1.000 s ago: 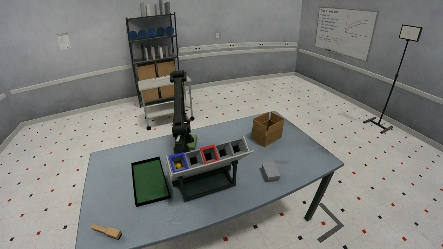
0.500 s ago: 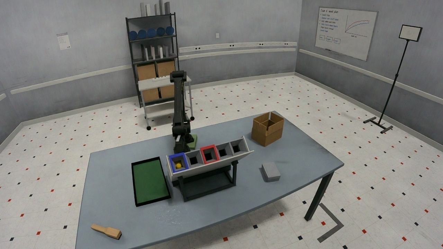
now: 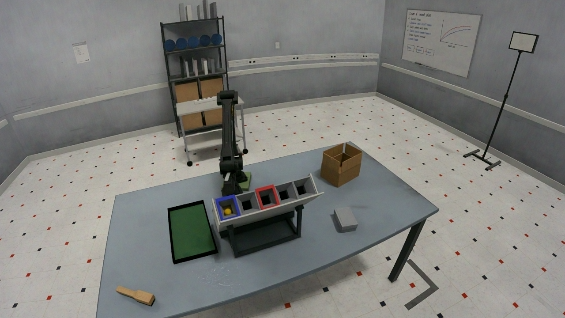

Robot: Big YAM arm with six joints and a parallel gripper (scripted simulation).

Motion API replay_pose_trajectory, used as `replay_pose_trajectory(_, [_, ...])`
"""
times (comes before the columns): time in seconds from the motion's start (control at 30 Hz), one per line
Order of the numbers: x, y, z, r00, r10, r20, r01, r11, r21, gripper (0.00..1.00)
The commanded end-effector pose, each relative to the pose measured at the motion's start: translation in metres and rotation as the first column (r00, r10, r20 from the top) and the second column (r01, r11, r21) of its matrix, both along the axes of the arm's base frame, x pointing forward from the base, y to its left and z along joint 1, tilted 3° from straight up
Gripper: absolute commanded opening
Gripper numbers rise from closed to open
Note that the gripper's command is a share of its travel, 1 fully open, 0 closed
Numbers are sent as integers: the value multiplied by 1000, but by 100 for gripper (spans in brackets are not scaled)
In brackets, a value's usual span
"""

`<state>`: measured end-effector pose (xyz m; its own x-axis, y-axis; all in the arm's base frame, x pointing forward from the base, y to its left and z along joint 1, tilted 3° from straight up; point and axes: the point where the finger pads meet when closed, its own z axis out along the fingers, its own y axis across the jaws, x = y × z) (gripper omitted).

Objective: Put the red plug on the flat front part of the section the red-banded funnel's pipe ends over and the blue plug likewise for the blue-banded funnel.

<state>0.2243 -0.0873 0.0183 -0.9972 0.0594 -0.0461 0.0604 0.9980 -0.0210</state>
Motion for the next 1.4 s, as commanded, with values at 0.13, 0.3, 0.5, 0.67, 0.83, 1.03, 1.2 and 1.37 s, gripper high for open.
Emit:
replay_pose_trajectory(0.13, [3, -1, 54, 1000, 3, 13, -3, 1000, -4, 59])
replay_pose_trajectory(0.3, [0, 0, 96, 1000, 4, 10, -4, 1000, -3, 59])
replay_pose_trajectory(0.5, [-2, 1, 129, 1000, 5, 8, -5, 1000, -2, 59])
replay_pose_trajectory(0.67, [-2, 1, 129, 1000, 4, -1, -4, 1000, 2, 59])
replay_pose_trajectory(0.83, [-2, 1, 129, 1000, 3, -10, -2, 1000, 5, 59])
replay_pose_trajectory(1.03, [-2, 1, 129, 1000, 1, -19, -1, 1000, 8, 59])
replay_pose_trajectory(1.2, [-2, 1, 130, 1000, 2, -12, -2, 1000, 6, 59])
replay_pose_trajectory(1.37, [-2, 1, 130, 1000, 4, -3, -4, 1000, 3, 59])
